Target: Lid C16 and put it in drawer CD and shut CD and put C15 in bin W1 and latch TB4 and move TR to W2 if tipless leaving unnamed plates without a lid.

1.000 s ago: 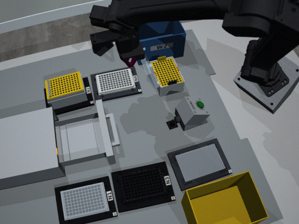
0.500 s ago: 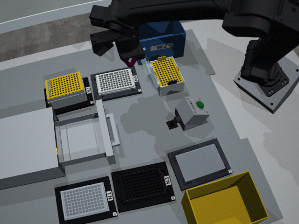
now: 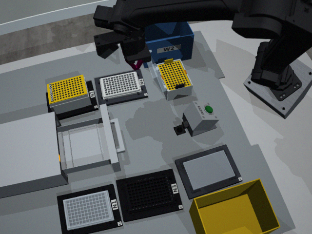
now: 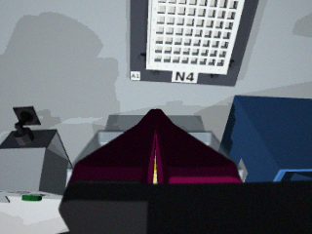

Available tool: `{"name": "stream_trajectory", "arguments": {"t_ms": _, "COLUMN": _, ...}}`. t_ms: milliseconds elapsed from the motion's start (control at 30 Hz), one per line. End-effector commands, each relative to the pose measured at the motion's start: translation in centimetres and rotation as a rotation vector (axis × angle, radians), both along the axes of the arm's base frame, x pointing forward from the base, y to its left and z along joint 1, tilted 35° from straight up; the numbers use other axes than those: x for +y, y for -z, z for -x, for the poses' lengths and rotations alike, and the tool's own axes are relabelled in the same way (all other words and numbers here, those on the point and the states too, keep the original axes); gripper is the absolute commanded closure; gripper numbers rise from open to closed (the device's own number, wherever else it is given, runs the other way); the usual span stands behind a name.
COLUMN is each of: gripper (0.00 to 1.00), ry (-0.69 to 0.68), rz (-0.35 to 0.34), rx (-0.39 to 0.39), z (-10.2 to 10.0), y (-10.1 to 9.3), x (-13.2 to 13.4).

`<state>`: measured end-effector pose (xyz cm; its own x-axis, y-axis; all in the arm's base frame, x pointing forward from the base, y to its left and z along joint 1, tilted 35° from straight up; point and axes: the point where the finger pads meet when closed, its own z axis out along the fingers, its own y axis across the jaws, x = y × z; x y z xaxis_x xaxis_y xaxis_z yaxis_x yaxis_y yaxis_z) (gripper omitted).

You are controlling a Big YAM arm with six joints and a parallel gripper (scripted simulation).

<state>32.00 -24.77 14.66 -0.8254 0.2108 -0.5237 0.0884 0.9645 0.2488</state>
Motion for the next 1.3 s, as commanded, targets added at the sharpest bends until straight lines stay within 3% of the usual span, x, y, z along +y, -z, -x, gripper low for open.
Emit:
{"name": "stream_trajectory", "arguments": {"t_ms": 0, "gripper": 1.0, "ry": 0.007, "rz": -0.012, "rx": 0.008, "z": 0.0, "y": 0.6, "x": -0.1}}
{"name": "stream_trajectory", "arguments": {"t_ms": 300, "gripper": 1.0, "ry": 0.007, "rz": -0.012, "rx": 0.008, "z": 0.0, "y": 0.6, "x": -0.1}}
{"name": "stream_trajectory", "arguments": {"t_ms": 533, "gripper": 1.0, "ry": 0.011, "rz": 0.021, "rx": -0.016, "z": 1.3, "y": -0.3, "x": -0.4}}
{"name": "stream_trajectory", "arguments": {"t_ms": 1267, "gripper": 1.0, "ry": 0.011, "rz": 0.012, "rx": -0.008, "z": 3.8, "y": 1.0, "x": 0.3}}
